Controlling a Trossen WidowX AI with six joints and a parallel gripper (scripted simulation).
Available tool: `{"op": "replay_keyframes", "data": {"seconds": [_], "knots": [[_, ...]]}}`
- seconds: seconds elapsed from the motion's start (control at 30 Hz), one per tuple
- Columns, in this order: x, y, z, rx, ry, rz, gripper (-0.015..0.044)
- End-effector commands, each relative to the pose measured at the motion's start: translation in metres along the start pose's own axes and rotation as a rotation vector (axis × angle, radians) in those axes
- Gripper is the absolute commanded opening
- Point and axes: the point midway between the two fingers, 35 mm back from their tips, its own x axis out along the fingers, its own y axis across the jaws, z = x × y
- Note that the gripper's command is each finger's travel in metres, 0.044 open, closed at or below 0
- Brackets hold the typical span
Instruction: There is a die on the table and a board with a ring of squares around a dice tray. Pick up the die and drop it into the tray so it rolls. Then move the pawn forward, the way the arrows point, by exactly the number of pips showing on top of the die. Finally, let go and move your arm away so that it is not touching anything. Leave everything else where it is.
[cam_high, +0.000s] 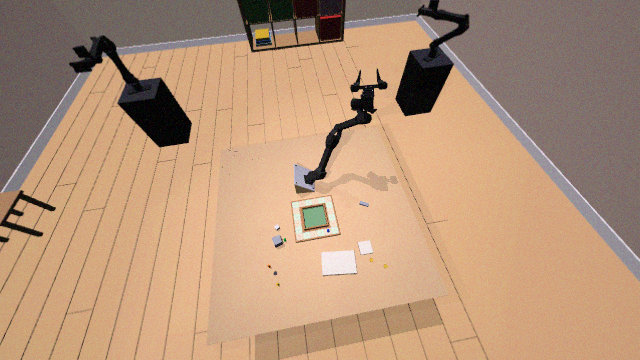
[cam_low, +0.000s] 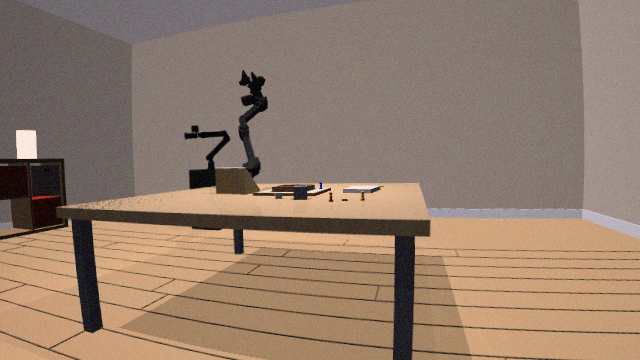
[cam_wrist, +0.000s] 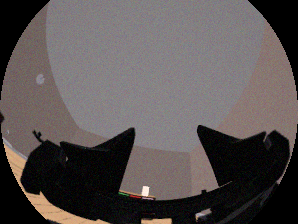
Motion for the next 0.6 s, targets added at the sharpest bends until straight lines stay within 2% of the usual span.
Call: {"op": "replay_keyframes", "data": {"seconds": [0.0,0.13,0.27,0.57], "knots": [[-0.001,-0.001,0.001,-0.006,-0.001,-0.003,0.0374],[-0.014,-0.029,0.024,-0.143,-0.030,-0.081,0.0275],[-0.037,-0.066,0.062,-0.348,-0.063,-0.201,0.0275],[-0.070,-0.102,0.107,-0.611,-0.078,-0.363,0.0275]]}}
